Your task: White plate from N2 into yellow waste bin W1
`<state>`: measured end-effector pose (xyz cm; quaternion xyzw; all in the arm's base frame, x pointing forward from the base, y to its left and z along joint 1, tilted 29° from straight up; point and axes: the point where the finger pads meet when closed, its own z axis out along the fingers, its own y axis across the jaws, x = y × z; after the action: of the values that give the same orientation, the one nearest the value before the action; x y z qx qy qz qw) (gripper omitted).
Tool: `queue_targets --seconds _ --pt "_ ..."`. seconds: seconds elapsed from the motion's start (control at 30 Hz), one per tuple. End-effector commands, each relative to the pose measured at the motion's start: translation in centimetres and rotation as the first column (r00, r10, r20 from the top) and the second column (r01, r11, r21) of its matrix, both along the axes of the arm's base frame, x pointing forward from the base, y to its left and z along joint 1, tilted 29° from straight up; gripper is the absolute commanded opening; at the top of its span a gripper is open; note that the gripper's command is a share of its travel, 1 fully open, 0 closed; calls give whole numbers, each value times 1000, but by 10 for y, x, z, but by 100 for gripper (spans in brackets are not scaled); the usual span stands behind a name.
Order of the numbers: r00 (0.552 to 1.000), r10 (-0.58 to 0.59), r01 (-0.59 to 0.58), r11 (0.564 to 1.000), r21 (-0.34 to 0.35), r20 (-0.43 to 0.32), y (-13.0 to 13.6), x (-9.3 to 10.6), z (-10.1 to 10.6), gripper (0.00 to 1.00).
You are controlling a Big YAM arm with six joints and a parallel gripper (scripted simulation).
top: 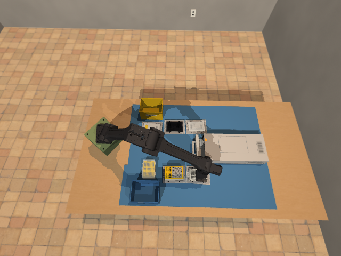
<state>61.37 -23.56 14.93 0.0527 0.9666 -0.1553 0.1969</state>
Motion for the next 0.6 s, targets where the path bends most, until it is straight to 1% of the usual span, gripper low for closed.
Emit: queue_targets --seconds 0.0,0.17,0.27,0.57 --pt "1000 5 -5 1000 -13 30 -13 18 5 100" --pt "1000 2 -1 1000 -13 30 -17 20 -1 100" --pt "1000 8 -7 1000 -10 21 -13 20 -3 100" --pt "1000 2 -2 1000 -13 29 -21 24 -13 100"
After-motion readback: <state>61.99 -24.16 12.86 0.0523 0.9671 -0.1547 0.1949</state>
